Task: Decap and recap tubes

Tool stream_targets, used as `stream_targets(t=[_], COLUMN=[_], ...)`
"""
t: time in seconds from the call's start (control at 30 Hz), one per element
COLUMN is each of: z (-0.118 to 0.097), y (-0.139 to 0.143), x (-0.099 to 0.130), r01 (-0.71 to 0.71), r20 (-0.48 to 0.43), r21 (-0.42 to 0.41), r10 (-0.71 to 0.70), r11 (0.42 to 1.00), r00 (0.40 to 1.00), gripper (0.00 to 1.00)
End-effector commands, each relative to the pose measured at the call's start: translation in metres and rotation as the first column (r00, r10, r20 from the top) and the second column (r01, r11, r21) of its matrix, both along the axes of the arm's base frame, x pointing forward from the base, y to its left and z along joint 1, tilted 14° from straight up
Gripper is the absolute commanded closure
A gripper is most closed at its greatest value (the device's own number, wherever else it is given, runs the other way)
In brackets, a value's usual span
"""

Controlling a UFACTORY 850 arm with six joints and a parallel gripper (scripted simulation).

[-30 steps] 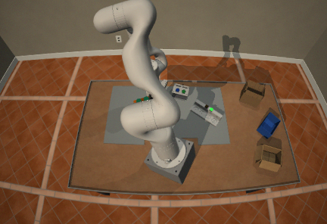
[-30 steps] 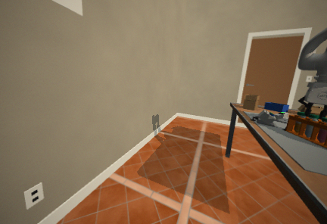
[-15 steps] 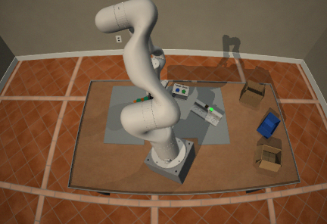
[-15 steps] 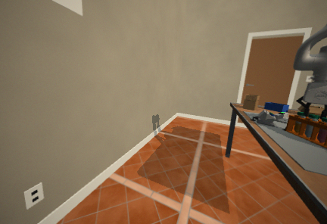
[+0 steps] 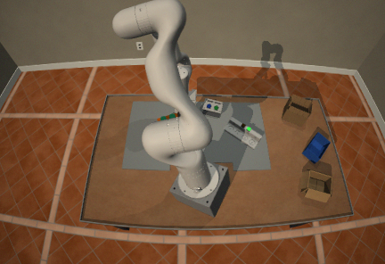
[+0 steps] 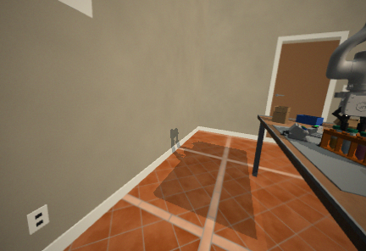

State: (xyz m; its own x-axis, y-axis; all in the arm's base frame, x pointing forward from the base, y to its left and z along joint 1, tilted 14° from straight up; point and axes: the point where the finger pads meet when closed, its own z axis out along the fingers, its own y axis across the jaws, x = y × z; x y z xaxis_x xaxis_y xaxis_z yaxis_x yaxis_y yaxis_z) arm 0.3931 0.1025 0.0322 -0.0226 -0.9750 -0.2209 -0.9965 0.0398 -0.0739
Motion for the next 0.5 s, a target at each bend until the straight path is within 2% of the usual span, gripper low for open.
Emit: stream_targets(t=[0.0,0.1,0.2,0.27,0.37,0.4,0.43,0.47], z=[0.0004,0.0004,0.0004,0.0004,0.0004,0.0004,0.0004,0.0004], y=[0.0001,0.0001,0.0001,0.0001,0.0001,0.0001,0.0001,0.0001], x=[0.0005,0.0005,0.0005,0.0005,0.0005,0.0005,0.0005,0.0005], r01=[-0.197,-0.351,-0.424,-0.546,-0.624,-0.68,-0.682,-0.735], r20=[0.065,0.096,0.109,0.127,0.142,0.149,0.15,0.156], r21=[-0.022,-0.048,-0.063,-0.092,-0.114,-0.132,-0.132,-0.151], r10=[0.198,0.354,0.429,0.554,0.634,0.692,0.694,0.75], r11=[0.98,0.935,0.903,0.833,0.773,0.722,0.72,0.661], r00=[0.978,0.93,0.897,0.823,0.76,0.706,0.704,0.643], gripper=[0.54,0.54,0.54,0.54,0.54,0.54,0.54,0.54])
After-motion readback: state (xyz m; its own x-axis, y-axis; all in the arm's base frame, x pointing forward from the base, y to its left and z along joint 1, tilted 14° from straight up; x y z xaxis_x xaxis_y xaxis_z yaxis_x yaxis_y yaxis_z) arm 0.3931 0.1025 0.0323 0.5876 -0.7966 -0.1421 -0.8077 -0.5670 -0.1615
